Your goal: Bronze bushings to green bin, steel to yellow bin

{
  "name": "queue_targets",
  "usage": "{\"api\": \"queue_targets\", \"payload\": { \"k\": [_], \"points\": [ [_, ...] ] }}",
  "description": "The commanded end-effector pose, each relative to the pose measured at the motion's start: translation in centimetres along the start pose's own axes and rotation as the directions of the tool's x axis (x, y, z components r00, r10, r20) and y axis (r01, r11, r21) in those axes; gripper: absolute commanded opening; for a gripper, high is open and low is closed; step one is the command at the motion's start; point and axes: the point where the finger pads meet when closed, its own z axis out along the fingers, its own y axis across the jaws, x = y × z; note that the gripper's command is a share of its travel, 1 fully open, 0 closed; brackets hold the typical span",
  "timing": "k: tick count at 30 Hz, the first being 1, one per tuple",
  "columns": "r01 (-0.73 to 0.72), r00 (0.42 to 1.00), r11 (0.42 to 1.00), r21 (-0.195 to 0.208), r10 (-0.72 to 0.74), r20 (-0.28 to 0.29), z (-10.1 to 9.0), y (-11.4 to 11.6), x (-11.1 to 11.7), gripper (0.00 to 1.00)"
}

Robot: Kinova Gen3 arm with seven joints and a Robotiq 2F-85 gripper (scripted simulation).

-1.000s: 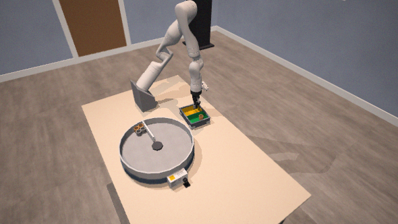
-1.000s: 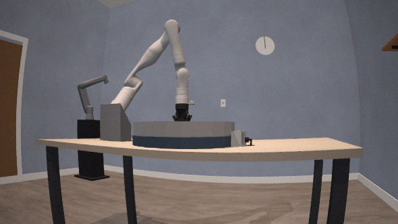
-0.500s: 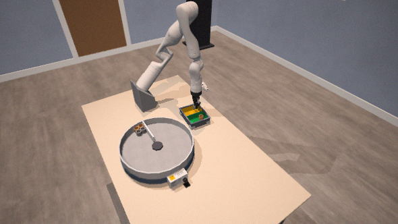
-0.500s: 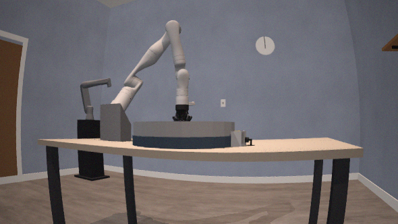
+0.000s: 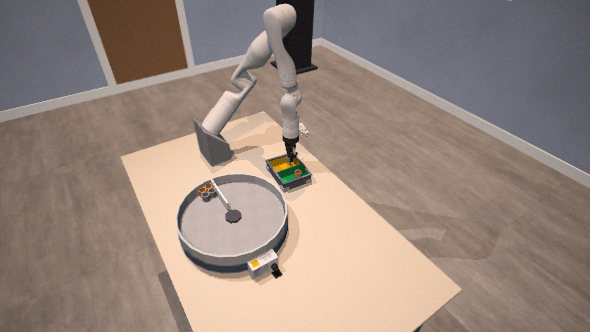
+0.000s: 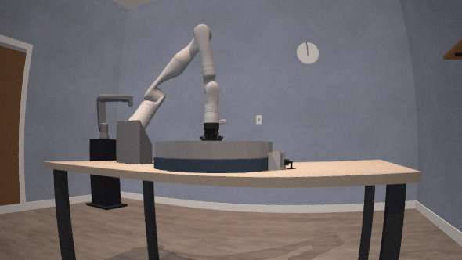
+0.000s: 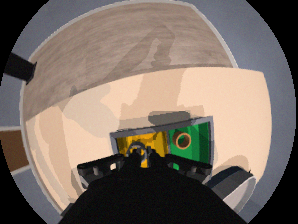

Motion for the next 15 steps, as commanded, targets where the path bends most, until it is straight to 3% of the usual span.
{"api": "queue_targets", "payload": {
  "k": [1,15],
  "points": [
    [-0.012,1.0,1.0,0.0,0.012,-0.003,0.1,0.0,0.0,0.0],
    [-0.012,1.0,1.0,0.0,0.012,-0.003,1.3,0.0,0.0,0.0]
  ]
}}
